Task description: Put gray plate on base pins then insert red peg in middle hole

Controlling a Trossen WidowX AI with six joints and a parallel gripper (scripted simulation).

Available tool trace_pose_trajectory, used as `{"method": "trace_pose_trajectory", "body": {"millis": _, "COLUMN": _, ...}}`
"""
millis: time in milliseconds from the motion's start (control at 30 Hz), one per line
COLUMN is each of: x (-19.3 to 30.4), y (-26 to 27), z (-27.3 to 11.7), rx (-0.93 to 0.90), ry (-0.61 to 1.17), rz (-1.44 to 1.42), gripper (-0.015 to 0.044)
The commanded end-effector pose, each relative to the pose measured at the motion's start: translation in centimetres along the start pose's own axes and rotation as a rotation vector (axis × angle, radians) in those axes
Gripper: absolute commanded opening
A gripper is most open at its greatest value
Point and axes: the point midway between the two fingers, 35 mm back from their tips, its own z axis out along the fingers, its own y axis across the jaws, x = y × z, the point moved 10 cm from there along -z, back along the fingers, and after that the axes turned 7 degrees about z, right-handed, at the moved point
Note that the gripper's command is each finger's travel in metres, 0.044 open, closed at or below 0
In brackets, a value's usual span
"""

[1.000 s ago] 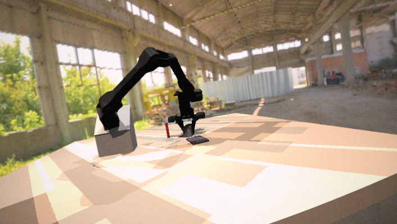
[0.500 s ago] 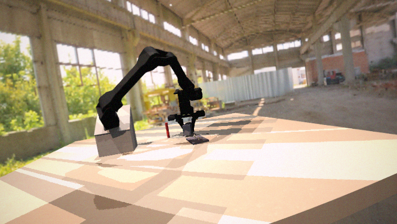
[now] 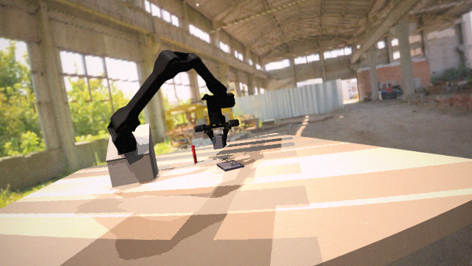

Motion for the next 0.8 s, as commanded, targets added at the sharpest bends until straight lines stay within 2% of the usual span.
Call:
{"method": "trace_pose_trajectory", "body": {"millis": 0, "x": 0.0, "y": -0.2, "z": -1.2, "rx": -0.004, "ry": -0.007, "rz": 0.006, "gripper": 0.0}}
{"method": "trace_pose_trajectory", "body": {"millis": 767, "x": 0.8, "y": -0.1, "z": -8.1, "rx": -0.004, "ry": -0.004, "rz": 0.007, "gripper": 0.0}}
